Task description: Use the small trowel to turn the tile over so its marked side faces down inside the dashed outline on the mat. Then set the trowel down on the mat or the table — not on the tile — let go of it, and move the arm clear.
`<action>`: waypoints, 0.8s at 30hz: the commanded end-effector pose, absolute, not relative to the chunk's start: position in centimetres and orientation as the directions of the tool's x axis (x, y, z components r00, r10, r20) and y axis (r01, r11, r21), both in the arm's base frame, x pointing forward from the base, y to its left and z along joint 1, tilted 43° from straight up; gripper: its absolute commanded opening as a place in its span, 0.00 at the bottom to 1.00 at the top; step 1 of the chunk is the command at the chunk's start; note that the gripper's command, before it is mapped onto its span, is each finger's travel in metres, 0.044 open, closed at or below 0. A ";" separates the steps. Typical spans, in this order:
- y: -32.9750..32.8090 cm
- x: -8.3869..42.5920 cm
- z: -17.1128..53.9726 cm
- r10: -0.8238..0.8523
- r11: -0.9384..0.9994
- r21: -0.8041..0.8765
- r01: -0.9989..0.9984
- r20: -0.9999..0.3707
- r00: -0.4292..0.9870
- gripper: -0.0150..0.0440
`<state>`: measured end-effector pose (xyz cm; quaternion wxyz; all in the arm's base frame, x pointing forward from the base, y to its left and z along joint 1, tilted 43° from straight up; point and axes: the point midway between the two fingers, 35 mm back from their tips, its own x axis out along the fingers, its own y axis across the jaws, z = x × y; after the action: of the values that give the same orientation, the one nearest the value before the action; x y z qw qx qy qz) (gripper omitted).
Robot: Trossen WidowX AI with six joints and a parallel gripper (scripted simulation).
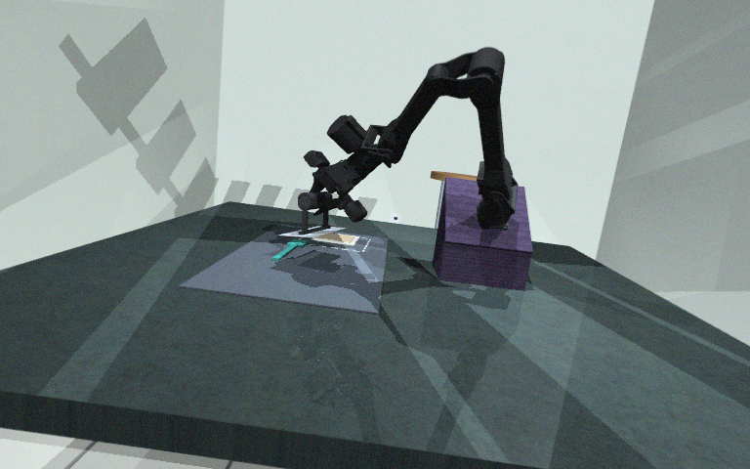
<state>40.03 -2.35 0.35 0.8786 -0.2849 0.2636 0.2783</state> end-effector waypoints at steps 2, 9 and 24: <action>-0.3 41.8 2.0 0.294 0.751 -0.279 -0.599 -0.670 0.682 0.25; 2.5 42.6 3.2 0.256 0.807 -0.204 -0.555 -0.725 0.639 0.25; 9.6 41.2 7.5 0.060 0.923 -0.132 -0.362 -0.879 0.473 0.25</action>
<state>41.48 8.61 5.26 0.8455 -0.1593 0.4822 0.1653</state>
